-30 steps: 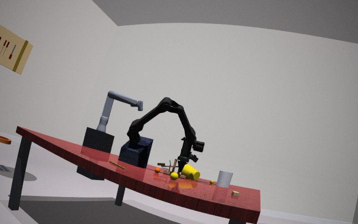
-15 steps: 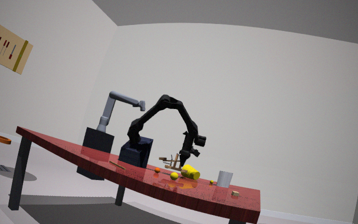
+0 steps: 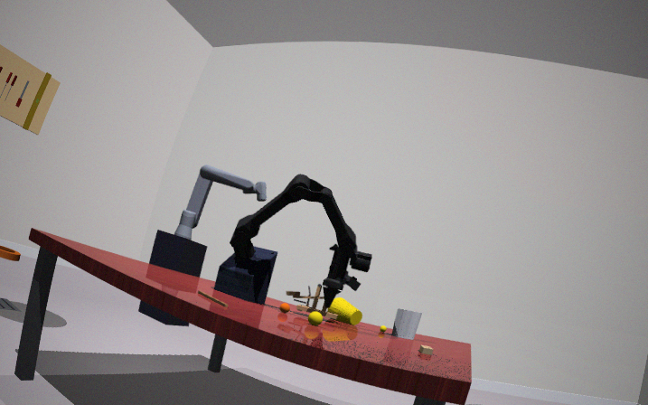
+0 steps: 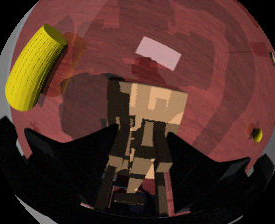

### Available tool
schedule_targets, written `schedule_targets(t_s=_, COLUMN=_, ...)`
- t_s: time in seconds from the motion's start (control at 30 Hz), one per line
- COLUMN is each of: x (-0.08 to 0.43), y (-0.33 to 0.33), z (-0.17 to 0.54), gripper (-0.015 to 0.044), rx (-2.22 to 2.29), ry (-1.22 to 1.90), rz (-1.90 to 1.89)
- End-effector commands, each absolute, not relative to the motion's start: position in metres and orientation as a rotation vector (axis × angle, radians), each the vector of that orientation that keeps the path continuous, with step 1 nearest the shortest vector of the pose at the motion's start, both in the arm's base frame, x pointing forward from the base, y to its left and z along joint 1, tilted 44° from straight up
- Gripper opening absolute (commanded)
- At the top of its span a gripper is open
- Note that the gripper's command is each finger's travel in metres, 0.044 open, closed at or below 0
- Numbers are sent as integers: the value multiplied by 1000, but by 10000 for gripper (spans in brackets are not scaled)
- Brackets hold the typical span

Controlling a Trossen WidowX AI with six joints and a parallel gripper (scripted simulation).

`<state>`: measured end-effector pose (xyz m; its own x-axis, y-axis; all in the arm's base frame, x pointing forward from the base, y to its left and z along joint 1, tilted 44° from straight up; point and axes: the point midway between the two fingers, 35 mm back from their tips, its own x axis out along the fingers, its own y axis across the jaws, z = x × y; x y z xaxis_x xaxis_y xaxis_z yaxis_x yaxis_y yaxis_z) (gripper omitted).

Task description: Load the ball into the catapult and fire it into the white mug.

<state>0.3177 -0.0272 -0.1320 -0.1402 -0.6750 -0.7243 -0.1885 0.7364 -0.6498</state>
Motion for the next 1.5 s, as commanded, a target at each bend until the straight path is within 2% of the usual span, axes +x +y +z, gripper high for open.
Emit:
schedule_targets(t_s=0.0, x=319, y=-29, z=-134, gripper=0, rx=-704, ry=1684, rz=-481)
schedule_targets(t_s=0.43, x=316, y=-36, z=-141, gripper=0, rx=-696, ry=1693, rz=-486)
schedule_targets(t_s=0.87, x=316, y=-36, z=-141, gripper=341, rx=-696, ry=1693, rz=-486)
schedule_targets(t_s=1.0, x=325, y=-8, z=-114, gripper=440, rx=-692, ry=1693, rz=-480)
schedule_targets(t_s=1.13, x=329, y=31, z=-71, gripper=440, rx=-692, ry=1694, rz=-480)
schedule_targets(t_s=1.37, x=330, y=25, z=-80, gripper=440, rx=-702, ry=1686, rz=-475)
schedule_targets(t_s=1.47, x=339, y=52, z=-53, gripper=440, rx=-695, ry=1671, rz=-469)
